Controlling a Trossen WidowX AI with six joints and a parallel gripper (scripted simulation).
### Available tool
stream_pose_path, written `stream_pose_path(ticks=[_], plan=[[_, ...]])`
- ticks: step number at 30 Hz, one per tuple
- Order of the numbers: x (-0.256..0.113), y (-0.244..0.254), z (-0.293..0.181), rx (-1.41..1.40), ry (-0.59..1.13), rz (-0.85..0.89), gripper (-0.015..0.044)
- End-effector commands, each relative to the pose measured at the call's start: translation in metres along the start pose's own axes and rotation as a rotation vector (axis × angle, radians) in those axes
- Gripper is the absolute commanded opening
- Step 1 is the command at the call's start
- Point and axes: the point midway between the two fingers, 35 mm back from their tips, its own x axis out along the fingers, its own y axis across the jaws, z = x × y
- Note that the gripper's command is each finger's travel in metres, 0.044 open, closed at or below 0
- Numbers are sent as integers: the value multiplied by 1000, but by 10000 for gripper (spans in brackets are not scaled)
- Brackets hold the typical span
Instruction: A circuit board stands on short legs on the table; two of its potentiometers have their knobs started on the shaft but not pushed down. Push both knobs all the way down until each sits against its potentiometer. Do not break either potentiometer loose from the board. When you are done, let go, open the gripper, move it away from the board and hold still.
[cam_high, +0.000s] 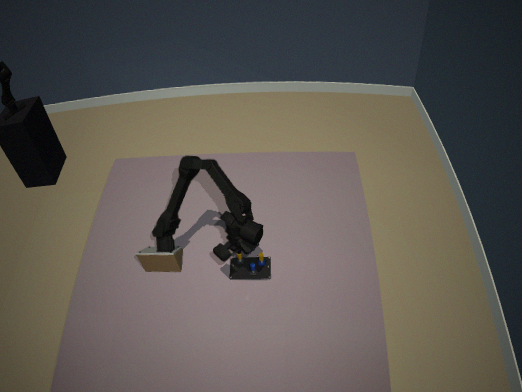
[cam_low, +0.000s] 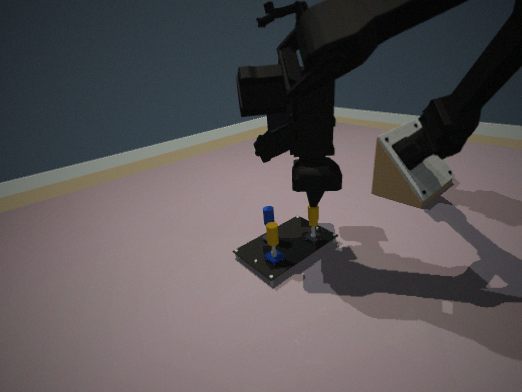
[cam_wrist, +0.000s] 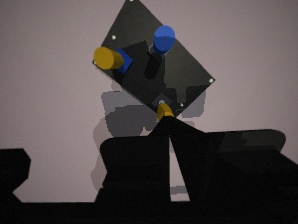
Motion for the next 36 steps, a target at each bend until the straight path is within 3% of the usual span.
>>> stream_pose_path(ticks=[1, 36], plan=[[2, 1, 0, 2, 2, 4, 0], [9, 1, 0, 2, 2, 4, 0]])
